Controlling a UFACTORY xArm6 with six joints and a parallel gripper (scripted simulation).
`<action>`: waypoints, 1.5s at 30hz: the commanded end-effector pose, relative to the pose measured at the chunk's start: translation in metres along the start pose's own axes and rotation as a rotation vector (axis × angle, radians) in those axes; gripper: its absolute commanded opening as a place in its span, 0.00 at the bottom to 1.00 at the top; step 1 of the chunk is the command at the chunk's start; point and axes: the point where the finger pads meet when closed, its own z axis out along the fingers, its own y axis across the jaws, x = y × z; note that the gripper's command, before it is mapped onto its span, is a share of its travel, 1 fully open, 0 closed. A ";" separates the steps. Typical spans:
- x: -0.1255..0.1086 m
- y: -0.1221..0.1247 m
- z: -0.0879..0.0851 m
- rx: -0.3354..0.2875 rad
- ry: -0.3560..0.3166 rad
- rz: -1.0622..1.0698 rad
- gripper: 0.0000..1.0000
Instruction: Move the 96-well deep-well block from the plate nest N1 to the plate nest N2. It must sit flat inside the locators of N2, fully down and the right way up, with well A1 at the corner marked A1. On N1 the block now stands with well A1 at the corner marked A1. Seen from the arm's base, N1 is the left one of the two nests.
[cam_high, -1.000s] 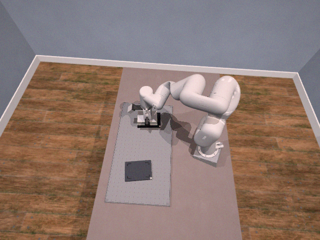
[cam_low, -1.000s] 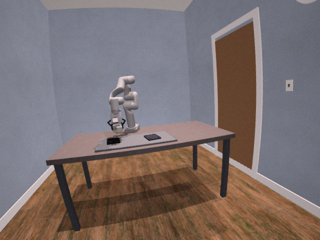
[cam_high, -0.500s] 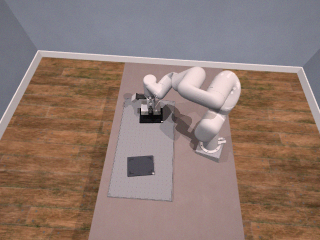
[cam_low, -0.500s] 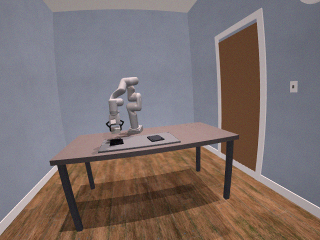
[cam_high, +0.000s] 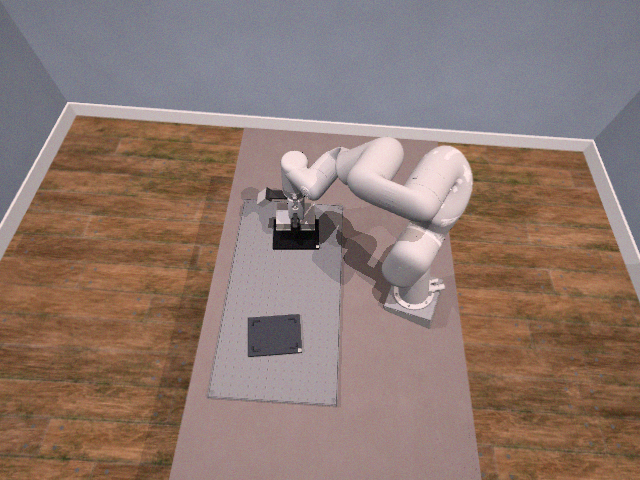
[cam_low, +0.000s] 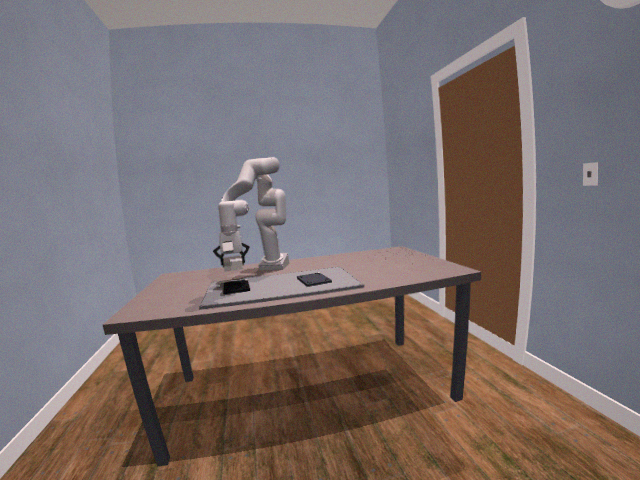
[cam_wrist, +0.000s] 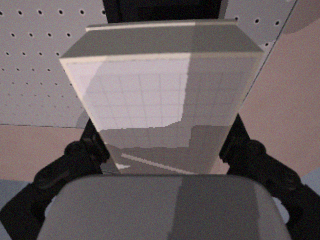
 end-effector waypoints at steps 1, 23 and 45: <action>0.001 0.001 -0.001 -0.002 0.003 0.000 0.00; 0.001 0.000 0.000 -0.002 0.003 0.000 0.00; 0.001 0.000 0.034 -0.002 0.003 0.000 0.00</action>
